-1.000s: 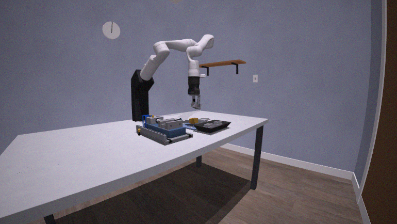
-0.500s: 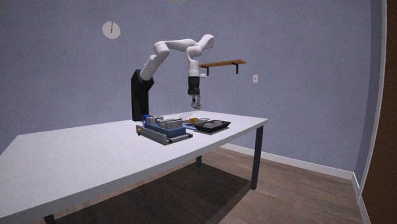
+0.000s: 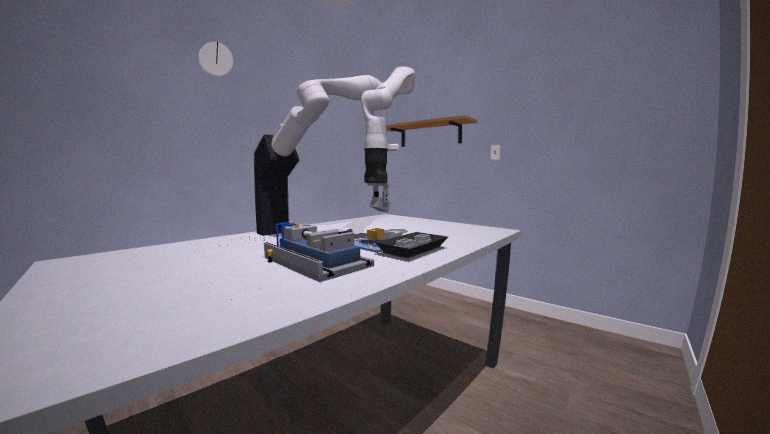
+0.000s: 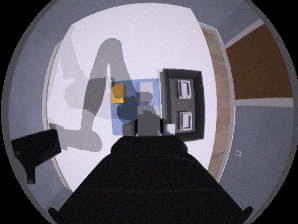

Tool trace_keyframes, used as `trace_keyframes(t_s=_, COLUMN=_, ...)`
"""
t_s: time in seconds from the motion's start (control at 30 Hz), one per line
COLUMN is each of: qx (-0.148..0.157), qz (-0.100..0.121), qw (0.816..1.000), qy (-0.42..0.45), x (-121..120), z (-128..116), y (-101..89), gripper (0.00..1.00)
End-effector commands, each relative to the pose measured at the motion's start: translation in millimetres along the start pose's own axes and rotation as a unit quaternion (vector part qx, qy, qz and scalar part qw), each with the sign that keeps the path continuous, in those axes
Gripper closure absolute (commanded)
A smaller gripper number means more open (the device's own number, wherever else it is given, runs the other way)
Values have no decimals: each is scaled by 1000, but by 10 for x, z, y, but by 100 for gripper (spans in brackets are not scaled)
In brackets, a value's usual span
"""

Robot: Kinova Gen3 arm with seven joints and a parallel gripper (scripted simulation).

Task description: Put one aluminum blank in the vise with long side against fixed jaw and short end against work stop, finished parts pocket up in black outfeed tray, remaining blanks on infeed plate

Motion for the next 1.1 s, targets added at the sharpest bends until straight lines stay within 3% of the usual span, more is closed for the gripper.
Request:
trace_keyframes(t_s=0.0, qx=-2, qz=-1, qw=1000, qy=-6, x=8, z=-3, y=-9, gripper=100)
trace_keyframes(t_s=0.43, qx=-4, qz=1, qw=1000, qy=-14, x=15, z=2, y=29, gripper=100)
trace_keyframes(t_s=1.07, qx=-7, qz=10, qw=1000, qy=-18, x=6, z=-1, y=241, gripper=100)
Point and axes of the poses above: the point where the finger pads meet when closed, its own y axis out along the fingers, its own x axis across the jaws, z = x × y, the point moved 1 cm from there along -y, back along the fingers, and after that the axes turned 5 degrees about -y, right-handed, at the moved point
